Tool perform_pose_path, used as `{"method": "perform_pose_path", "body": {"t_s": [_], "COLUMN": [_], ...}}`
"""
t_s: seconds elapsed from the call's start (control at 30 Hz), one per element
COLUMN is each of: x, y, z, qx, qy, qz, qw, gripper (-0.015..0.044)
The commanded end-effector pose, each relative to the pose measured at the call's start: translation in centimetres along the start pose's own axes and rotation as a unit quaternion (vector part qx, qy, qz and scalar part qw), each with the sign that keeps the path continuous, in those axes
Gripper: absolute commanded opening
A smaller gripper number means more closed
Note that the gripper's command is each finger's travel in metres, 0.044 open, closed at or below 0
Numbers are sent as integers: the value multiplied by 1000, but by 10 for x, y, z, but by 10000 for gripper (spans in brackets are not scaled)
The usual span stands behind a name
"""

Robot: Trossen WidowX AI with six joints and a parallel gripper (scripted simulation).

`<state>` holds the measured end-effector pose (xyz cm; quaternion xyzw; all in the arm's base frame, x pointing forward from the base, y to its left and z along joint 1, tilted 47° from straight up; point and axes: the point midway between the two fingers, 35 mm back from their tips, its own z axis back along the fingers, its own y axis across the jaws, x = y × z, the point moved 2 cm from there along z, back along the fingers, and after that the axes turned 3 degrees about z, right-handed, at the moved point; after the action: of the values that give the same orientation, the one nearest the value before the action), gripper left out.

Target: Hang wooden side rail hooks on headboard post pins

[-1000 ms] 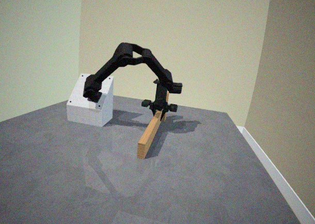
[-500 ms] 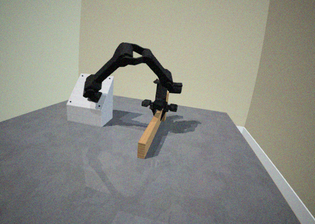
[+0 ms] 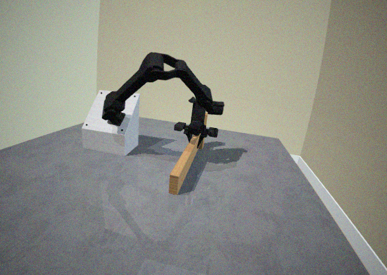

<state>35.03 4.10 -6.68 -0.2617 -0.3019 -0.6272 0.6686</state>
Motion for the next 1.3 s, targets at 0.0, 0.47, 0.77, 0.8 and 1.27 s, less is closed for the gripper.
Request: {"method": "perform_pose_path", "body": {"t_s": [0.0, 0.47, 0.77, 0.8, 1.27], "x": [-4, -5, -6, -6, -8], "y": [2, 2, 2, 2, 2], "z": [6, 5, 5, 6, 5], "qx": [7, 7, 7, 7, 7], "qy": [3, 3, 3, 3, 3], "qz": [1, 1, 1, 1, 1], "qw": [1000, 1000, 1000, 1000, 1000], "gripper": [0, 0, 0, 0, 0]}}
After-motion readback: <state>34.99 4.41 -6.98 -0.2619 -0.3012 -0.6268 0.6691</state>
